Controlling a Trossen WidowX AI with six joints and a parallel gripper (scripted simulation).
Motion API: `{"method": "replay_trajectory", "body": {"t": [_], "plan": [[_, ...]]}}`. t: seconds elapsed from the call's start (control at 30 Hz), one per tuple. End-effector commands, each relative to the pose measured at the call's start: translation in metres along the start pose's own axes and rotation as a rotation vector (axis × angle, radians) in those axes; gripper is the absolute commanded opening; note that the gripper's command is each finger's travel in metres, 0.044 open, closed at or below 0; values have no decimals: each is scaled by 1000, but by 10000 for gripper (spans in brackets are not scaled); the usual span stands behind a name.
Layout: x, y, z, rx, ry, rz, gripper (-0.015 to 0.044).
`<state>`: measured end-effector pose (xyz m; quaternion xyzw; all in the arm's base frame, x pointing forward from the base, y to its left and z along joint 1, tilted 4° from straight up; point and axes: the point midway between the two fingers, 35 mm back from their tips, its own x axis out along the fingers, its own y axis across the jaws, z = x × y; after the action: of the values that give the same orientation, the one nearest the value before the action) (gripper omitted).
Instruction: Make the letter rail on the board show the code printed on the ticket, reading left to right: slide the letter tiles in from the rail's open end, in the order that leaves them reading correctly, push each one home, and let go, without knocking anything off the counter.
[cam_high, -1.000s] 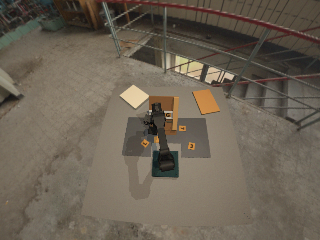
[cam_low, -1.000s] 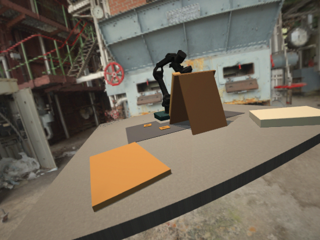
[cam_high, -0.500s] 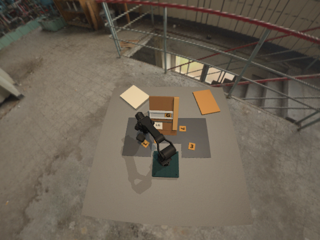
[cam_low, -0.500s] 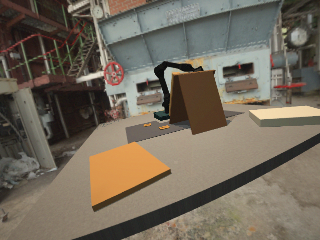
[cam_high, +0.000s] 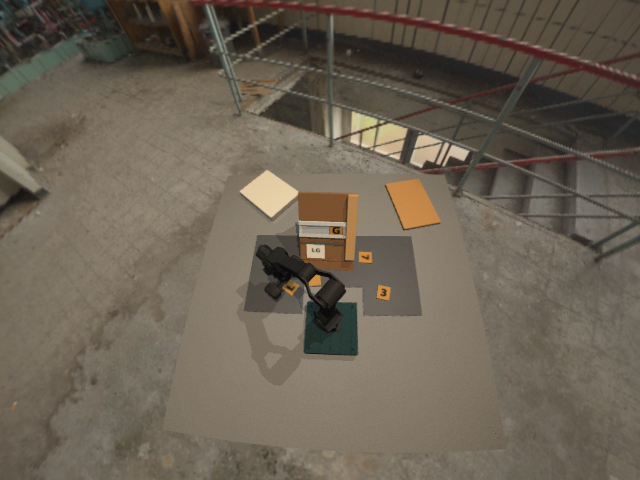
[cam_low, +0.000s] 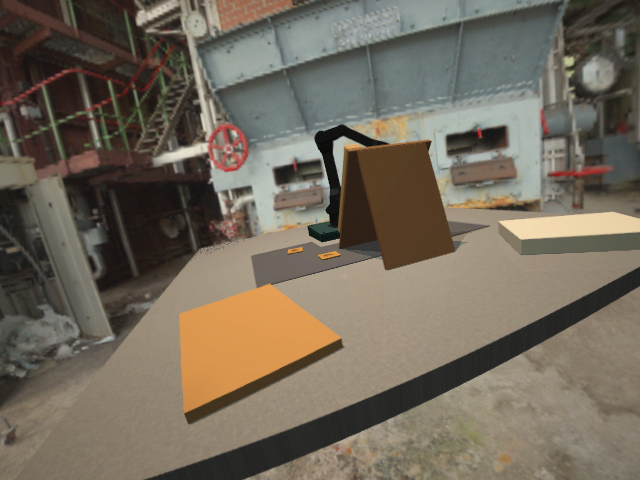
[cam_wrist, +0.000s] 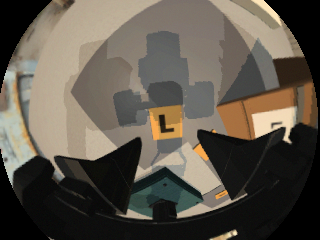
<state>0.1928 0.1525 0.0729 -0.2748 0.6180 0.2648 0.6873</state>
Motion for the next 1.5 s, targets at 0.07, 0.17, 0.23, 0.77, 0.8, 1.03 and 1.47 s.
{"method": "replay_trajectory", "body": {"t": [0.07,0.17,0.23,0.77,0.8,1.03,1.47], "plan": [[13,1,0,8,12,-6,340],[31,-1,1,8,12,-6,340],[37,-1,0,8,12,-6,340],[37,-1,0,8,12,-6,340],[37,-1,0,8,12,-6,340],[46,-1,0,8,12,-6,340],[56,-1,-1,8,12,-6,340]]}}
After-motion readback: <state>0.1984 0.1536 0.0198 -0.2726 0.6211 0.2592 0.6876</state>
